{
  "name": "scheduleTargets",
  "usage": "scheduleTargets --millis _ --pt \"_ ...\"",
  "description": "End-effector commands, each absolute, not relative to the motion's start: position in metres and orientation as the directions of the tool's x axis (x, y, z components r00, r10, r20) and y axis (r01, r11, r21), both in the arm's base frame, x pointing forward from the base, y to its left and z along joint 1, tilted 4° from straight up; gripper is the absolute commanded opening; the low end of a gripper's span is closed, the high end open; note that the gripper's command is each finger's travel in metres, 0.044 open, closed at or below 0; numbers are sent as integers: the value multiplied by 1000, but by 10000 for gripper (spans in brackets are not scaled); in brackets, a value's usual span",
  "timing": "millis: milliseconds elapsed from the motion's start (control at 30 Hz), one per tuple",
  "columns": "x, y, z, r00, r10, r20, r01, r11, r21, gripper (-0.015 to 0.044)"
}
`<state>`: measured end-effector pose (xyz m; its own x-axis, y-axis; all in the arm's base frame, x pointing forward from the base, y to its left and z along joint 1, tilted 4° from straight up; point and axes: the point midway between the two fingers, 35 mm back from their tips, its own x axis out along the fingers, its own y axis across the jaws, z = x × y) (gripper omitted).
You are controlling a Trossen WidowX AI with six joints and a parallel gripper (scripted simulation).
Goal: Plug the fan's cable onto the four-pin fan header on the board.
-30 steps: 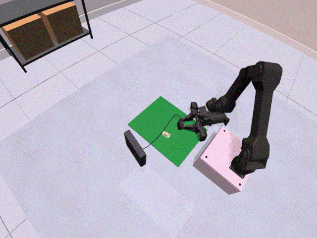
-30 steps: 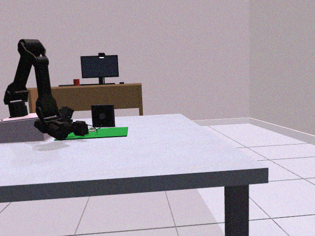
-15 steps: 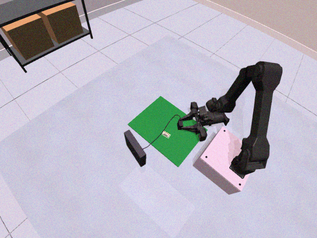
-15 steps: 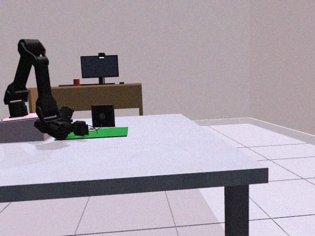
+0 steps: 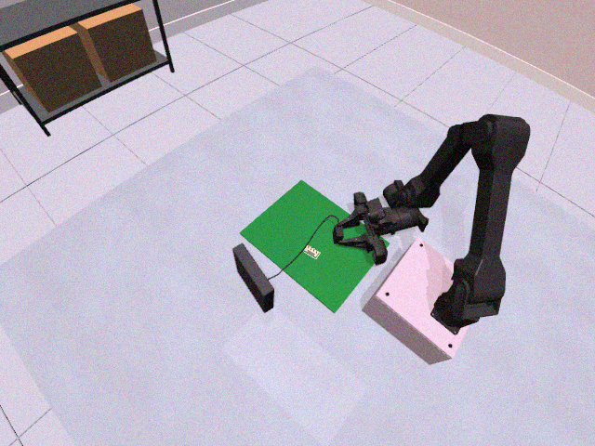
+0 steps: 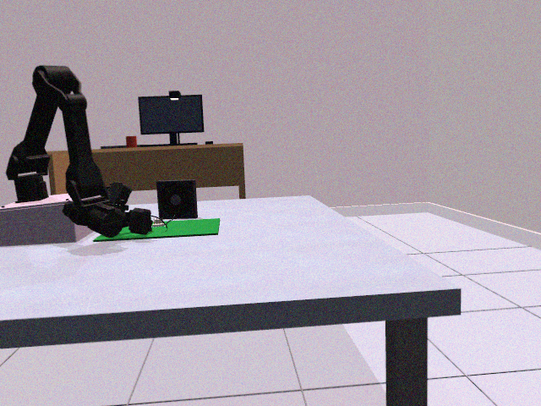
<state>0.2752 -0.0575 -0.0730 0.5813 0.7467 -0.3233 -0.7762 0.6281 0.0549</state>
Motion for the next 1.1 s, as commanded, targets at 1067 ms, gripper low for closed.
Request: scheduleTargets --millis 1067 --pt "295 -35 -59 78 471 -879 -785 572 236 205"
